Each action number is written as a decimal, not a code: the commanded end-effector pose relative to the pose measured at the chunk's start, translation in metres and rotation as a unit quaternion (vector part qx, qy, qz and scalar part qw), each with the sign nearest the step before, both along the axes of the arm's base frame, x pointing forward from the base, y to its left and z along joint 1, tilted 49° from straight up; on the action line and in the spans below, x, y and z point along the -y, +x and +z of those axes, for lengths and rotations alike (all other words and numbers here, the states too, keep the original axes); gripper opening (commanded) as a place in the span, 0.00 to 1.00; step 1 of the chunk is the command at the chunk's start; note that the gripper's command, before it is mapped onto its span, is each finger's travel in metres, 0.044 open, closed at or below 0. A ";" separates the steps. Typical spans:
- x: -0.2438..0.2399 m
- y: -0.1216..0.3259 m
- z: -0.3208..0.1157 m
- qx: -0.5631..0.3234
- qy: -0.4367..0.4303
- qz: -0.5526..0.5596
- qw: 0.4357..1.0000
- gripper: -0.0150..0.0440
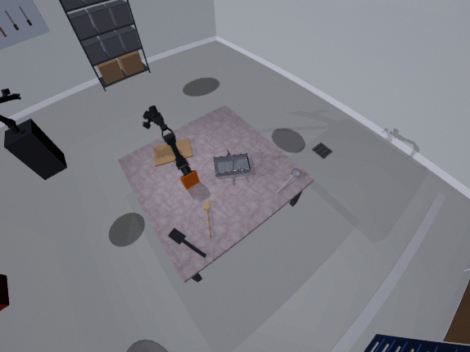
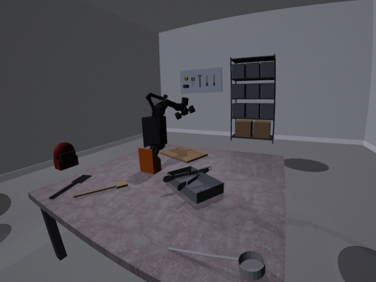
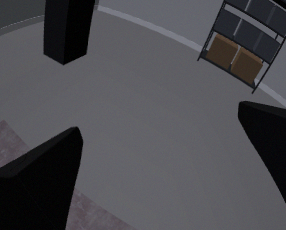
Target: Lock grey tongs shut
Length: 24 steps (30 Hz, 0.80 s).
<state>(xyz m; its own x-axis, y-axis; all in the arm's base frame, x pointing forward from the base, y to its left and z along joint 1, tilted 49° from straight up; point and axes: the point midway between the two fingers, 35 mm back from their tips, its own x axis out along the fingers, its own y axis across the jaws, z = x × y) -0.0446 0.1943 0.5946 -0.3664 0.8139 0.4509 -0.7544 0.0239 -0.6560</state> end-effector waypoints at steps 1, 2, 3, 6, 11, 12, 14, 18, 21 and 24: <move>-0.055 0.043 -0.028 0.013 -0.069 -0.084 0.994 1.00; -0.065 0.054 -0.036 0.014 -0.085 -0.101 0.991 1.00; -0.070 0.063 -0.041 0.002 -0.097 -0.115 0.989 1.00; -0.081 0.082 -0.053 0.003 -0.118 -0.141 0.983 1.00; -0.102 0.121 -0.077 0.002 -0.164 -0.188 0.968 1.00; -0.106 0.130 -0.083 0.003 -0.175 -0.200 0.964 1.00; -0.113 0.152 -0.097 0.004 -0.200 -0.222 0.954 1.00; -0.116 0.198 -0.124 0.002 -0.243 -0.273 0.931 1.00; -0.118 0.226 -0.143 -0.003 -0.273 -0.295 0.916 1.00; -0.115 0.266 -0.172 -0.009 -0.318 -0.325 0.891 1.00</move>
